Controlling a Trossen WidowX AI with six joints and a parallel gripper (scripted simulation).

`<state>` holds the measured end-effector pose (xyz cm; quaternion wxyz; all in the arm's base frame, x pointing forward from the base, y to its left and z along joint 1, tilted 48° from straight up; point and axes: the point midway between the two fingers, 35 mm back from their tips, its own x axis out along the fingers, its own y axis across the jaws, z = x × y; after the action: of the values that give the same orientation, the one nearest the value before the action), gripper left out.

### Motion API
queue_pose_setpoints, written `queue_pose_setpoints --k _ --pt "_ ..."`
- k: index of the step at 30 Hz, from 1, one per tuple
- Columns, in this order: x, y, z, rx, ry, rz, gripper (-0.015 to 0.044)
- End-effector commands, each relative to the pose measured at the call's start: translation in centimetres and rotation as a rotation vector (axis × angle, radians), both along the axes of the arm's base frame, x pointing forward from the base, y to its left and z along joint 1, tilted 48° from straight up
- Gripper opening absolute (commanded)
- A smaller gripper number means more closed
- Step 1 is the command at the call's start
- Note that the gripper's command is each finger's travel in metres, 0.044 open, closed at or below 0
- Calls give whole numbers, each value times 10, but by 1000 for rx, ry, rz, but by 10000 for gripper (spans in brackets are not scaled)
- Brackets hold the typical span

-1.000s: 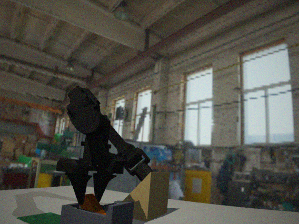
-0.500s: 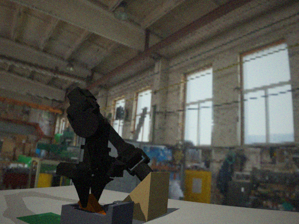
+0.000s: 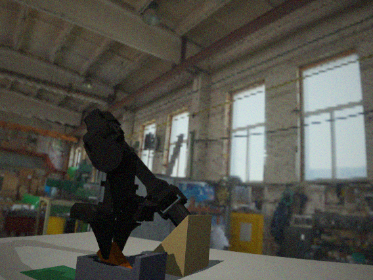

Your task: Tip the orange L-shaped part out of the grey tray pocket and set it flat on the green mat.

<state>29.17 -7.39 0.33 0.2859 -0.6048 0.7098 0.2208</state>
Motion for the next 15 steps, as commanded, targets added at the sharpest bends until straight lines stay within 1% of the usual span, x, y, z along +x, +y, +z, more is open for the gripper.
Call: queue_pose_setpoints --k 1,15 --pt "0 1 1 0 -1 -1 0" --pt "2 17 15 -1 6 2 0"
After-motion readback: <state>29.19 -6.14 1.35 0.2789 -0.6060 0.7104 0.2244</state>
